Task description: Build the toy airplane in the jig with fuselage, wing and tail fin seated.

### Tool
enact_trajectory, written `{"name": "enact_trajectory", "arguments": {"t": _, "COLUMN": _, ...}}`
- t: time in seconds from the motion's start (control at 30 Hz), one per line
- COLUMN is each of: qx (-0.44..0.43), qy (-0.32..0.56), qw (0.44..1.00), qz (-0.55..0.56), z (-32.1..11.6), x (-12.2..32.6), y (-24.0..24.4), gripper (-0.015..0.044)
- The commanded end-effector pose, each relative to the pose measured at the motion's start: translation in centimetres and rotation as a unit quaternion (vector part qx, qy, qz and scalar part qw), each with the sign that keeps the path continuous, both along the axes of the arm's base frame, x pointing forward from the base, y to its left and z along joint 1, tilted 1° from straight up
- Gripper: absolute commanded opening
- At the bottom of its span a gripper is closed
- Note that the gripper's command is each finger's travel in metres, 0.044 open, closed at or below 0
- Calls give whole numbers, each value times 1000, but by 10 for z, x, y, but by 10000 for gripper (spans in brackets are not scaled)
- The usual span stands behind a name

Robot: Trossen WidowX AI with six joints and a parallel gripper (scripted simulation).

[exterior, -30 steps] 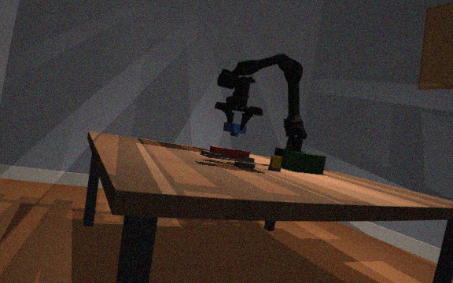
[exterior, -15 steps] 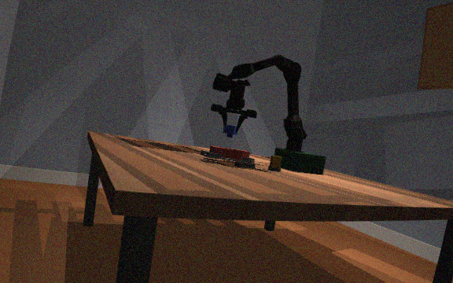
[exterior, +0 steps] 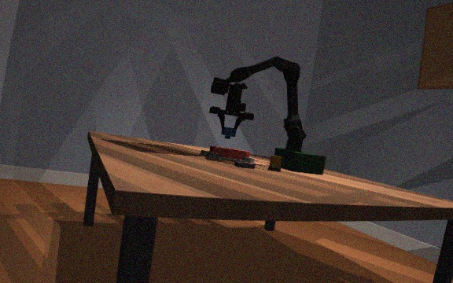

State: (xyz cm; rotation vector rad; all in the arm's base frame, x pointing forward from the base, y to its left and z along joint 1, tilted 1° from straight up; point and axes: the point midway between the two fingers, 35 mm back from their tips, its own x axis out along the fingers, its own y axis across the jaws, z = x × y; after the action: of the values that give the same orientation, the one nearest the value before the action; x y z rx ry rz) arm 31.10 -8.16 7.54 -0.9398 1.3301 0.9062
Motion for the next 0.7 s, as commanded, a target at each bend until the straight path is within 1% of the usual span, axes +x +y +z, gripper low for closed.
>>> {"name": "enact_trajectory", "arguments": {"t": 0.0, "qx": 0, "qy": -2, "qw": 999, "qz": 34, "z": -2, "x": -5, "y": -9, "gripper": 0}}
{"name": "enact_trajectory", "arguments": {"t": 0.4, "qx": -5, "qy": -2, "qw": 990, "qz": 144, "z": -10, "x": -22, "y": -42, "gripper": 0}}
{"name": "enact_trajectory", "arguments": {"t": 0.5, "qx": -6, "qy": -2, "qw": 988, "qz": 157, "z": -11, "x": -25, "y": -46, "gripper": 0}}
{"name": "enact_trajectory", "arguments": {"t": 0.67, "qx": -6, "qy": -2, "qw": 988, "qz": 157, "z": -11, "x": -25, "y": -46, "gripper": 131}}
